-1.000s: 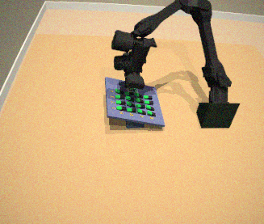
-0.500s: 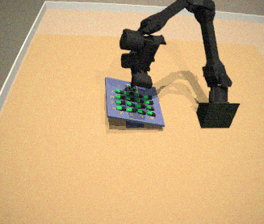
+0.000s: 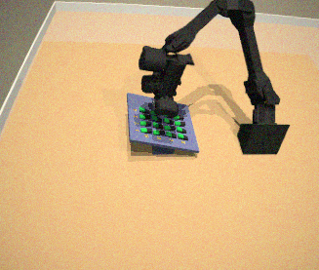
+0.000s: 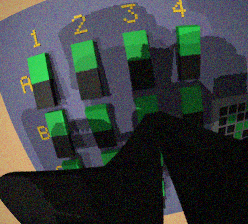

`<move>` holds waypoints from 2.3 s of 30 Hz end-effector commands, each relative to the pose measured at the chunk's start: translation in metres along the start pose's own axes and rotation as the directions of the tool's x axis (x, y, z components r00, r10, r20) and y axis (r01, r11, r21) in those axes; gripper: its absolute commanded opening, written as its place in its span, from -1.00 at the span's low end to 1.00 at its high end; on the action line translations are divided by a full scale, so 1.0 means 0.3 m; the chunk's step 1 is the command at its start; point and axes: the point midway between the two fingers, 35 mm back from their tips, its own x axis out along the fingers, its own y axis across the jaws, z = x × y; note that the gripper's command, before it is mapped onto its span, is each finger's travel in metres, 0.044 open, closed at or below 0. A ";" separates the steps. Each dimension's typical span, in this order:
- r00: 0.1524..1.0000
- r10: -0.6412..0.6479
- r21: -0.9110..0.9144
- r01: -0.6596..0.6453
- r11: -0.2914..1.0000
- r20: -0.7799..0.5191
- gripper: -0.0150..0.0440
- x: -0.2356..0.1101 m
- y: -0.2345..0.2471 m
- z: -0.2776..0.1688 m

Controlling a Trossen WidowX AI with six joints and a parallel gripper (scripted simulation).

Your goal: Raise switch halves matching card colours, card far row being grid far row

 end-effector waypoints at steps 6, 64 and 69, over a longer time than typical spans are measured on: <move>1.000 0.002 -0.006 -0.002 1.000 -0.002 -0.49 0.043 0.004 -0.003; 1.000 0.002 -0.006 -0.002 1.000 -0.001 -0.49 0.064 0.004 -0.003; 1.000 0.002 -0.006 -0.002 1.000 -0.001 -0.49 0.066 0.004 -0.002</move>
